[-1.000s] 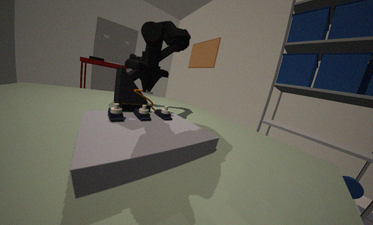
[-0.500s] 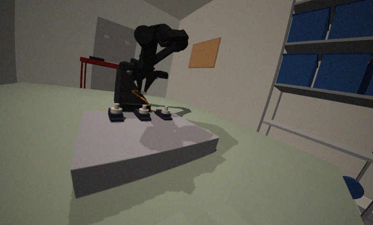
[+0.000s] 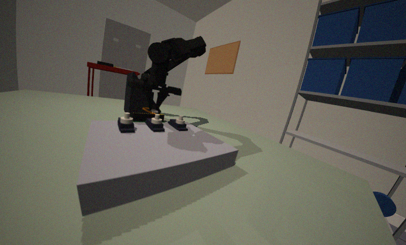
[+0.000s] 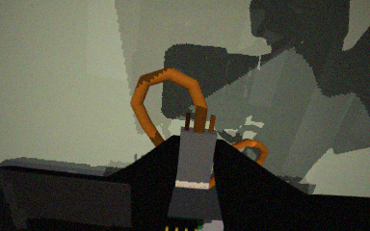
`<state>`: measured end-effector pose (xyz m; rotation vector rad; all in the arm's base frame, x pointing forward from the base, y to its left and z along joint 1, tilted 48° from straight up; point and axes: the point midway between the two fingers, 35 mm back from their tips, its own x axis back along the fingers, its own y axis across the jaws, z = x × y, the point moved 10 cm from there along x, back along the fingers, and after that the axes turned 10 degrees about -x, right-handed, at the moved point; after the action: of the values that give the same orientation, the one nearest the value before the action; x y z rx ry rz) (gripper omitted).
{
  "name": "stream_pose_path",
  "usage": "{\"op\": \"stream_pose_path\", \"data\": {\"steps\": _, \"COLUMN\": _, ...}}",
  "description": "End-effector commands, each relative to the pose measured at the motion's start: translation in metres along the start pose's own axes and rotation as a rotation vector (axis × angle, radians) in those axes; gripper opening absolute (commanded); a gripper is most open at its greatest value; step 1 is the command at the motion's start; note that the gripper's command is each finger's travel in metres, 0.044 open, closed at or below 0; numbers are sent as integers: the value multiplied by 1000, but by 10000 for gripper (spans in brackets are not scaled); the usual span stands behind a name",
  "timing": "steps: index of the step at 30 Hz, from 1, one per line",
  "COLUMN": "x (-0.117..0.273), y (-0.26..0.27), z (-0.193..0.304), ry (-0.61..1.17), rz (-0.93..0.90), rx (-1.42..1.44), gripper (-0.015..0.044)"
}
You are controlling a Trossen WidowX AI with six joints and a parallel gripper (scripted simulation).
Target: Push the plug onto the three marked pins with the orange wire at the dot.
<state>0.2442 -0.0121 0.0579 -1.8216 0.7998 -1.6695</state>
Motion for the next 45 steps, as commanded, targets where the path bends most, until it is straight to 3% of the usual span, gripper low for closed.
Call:
{"op": "stream_pose_path", "data": {"steps": 1, "x": 1, "y": -3, "z": 11, "ry": 6, "rz": 3, "rx": 1, "gripper": 0}}
{"op": "stream_pose_path", "data": {"steps": 45, "x": 4, "y": -12, "z": 51, "ry": 8, "rz": 3, "rx": 3, "gripper": 0}}
